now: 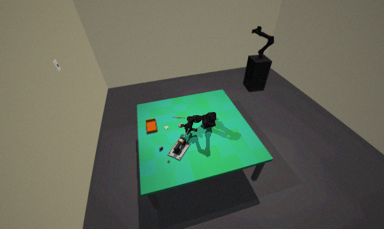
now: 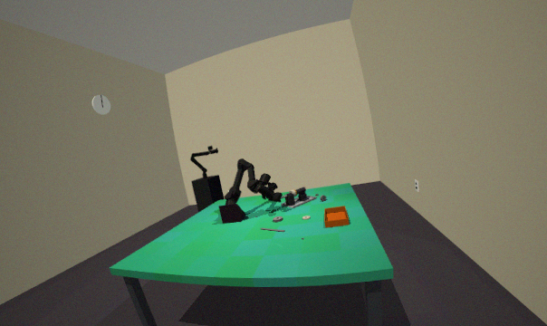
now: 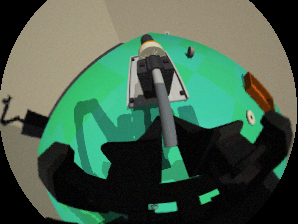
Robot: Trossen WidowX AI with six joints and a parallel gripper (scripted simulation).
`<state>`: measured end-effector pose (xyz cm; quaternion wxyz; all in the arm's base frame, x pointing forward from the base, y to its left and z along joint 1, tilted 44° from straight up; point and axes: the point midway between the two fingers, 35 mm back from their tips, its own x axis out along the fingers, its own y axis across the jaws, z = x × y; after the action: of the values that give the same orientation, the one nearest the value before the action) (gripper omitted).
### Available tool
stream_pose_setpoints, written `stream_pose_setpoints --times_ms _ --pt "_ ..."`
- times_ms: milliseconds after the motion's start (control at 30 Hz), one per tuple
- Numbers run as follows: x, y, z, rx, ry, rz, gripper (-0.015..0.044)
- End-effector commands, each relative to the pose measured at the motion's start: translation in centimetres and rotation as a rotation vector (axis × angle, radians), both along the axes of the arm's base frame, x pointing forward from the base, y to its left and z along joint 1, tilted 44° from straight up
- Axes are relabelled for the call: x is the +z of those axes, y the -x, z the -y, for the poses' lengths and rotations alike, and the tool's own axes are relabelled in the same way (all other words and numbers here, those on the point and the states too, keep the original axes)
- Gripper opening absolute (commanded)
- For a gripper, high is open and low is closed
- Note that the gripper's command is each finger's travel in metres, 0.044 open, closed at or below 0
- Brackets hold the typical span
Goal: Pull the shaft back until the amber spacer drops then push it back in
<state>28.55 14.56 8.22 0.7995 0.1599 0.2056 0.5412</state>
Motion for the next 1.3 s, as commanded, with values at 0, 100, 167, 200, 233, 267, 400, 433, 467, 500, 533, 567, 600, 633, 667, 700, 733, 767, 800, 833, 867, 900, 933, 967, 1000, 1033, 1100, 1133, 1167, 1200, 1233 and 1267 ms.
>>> stream_pose_setpoints --times_ms 0,100,167,200,233,267,400,433,467,500,533,567,600,633,667,700,733,767,800,833,867,900,933,967,1000,1033,1100,1133,1167,1200,1233,1267 --pt "-0.09 0.17 0.03 0.004 0.0 0.001 0.0" --pt "-0.11 0.19 0.05 0.004 0.0 0.001 0.0" --pt "-0.12 0.2 0.07 0.004 0.0 0.001 0.0" --pt "-0.13 0.21 0.07 0.004 0.0 0.001 0.0" --pt "-0.14 0.21 0.08 0.004 0.0 0.001 0.0" --pt "-0.14 0.22 0.09 0.004 0.0 0.001 0.0" --pt "-0.17 0.25 0.12 0.004 0.0 0.001 0.0" --pt "-0.17 0.25 0.13 0.004 0.0 0.001 0.0" --pt "-0.18 0.26 0.13 0.004 0.0 0.001 0.0" --pt "-0.18 0.27 0.14 0.004 0.0 0.001 0.0" --pt "-0.19 0.27 0.15 0.004 0.0 0.001 0.0" --pt "-0.2 0.28 0.16 0.004 0.0 0.001 0.0" --pt "-0.2 0.29 0.16 0.004 0.0 0.001 0.0" --pt "-0.21 0.3 0.17 0.004 0.0 0.001 0.0" --pt "-0.21 0.3 0.18 0.004 0.0 0.001 0.0" --pt "-0.22 0.31 0.19 0.004 0.0 0.001 0.0" --pt "-0.23 0.32 0.19 0.004 0.0 0.001 0.0" --pt "-0.23 0.32 0.2 0.004 0.0 0.001 0.0" --pt "-0.24 0.33 0.21 0.004 0.0 0.001 0.0" --pt "-0.24 0.34 0.22 0.004 0.0 0.001 0.0" --pt "-0.25 0.34 0.22 0.004 0.0 0.001 0.0" --pt "-0.26 0.35 0.23 0.004 0.0 0.001 0.0" --pt "-0.26 0.36 0.24 0.004 0.0 0.001 0.0" --pt "-0.27 0.36 0.25 0.004 0.0 0.001 0.0" --pt "-0.28 0.37 0.25 0.004 0.0 0.001 0.0" --pt "-0.28 0.38 0.26 0.004 0.0 0.001 0.0" --pt "-0.29 0.39 0.28 0.004 0.0 0.001 0.0" --pt "-0.3 0.4 0.28 0.004 0.0 0.001 0.0" --pt "-0.31 0.4 0.29 0.004 0.0 0.001 0.0" --pt "-0.31 0.41 0.3 0.004 0.0 0.001 0.0" --pt "-0.32 0.42 0.31 0.004 0.0 0.001 0.0" --pt "-0.32 0.43 0.31 0.004 0.0 0.001 0.0"
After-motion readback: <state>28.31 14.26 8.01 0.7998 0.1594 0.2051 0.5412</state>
